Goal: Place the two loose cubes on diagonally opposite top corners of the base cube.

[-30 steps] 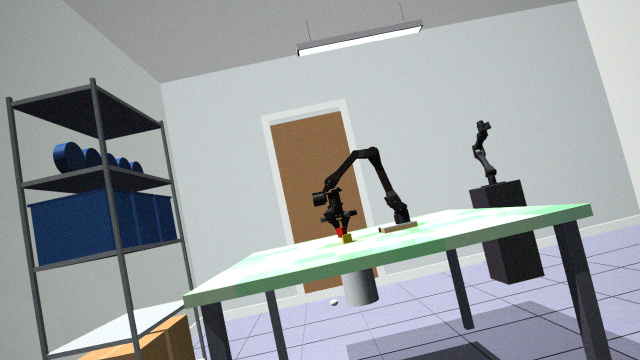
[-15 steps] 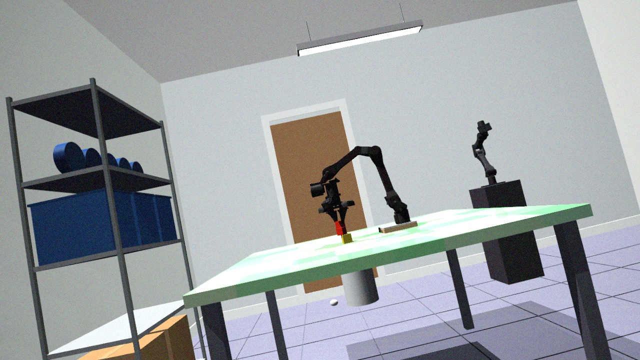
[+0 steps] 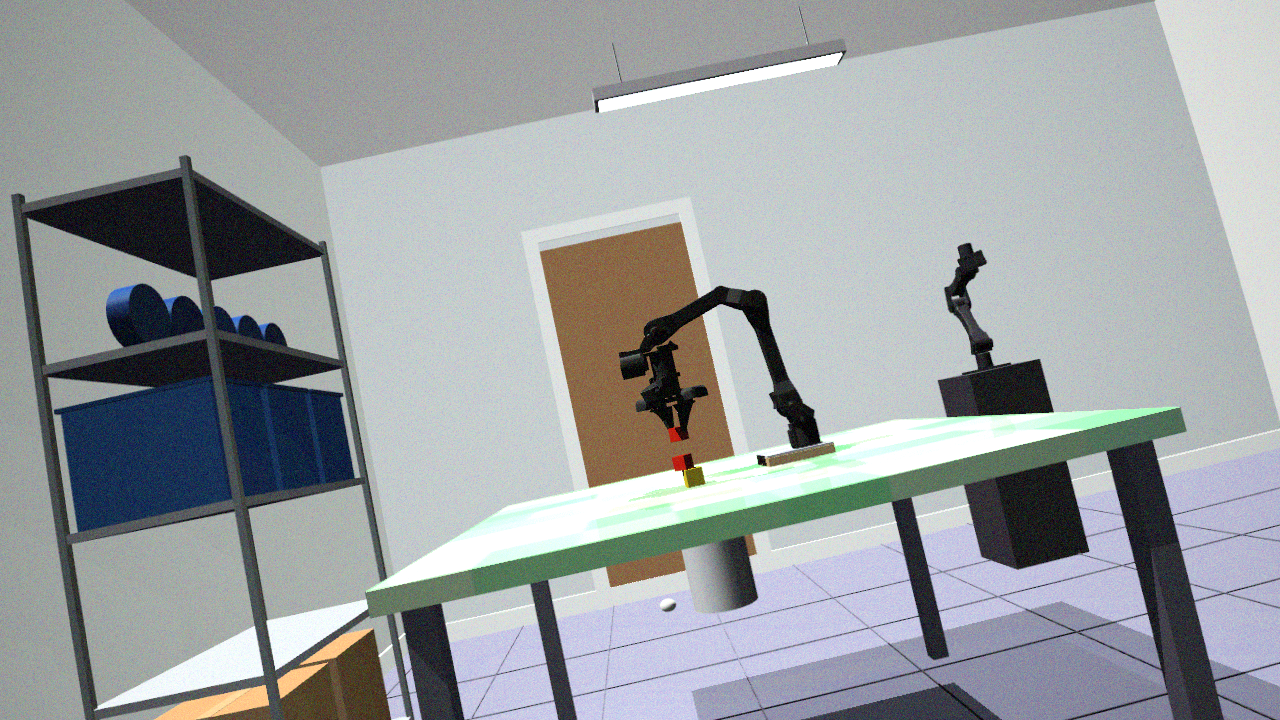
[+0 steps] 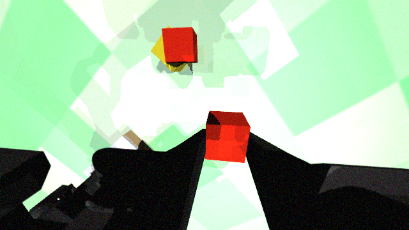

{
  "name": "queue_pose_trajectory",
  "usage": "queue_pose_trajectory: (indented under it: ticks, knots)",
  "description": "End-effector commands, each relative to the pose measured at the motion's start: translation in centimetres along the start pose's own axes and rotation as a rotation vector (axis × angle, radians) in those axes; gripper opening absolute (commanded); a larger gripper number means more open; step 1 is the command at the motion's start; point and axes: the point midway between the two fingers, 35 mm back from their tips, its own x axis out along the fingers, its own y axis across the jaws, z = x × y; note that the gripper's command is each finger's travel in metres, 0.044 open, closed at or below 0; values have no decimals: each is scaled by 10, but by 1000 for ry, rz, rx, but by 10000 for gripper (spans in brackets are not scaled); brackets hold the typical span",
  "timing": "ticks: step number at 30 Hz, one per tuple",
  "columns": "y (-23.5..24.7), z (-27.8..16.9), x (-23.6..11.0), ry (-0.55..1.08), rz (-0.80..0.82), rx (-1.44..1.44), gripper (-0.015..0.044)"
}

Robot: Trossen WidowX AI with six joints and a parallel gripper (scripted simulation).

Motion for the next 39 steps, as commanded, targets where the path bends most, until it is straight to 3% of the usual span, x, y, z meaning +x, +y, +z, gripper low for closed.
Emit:
queue_pose_trajectory:
  ticks: [1,39]
  knots:
    - [4,5,-3,-1,-6,78,105]
    - [65,59,0,-6,5,1112,105]
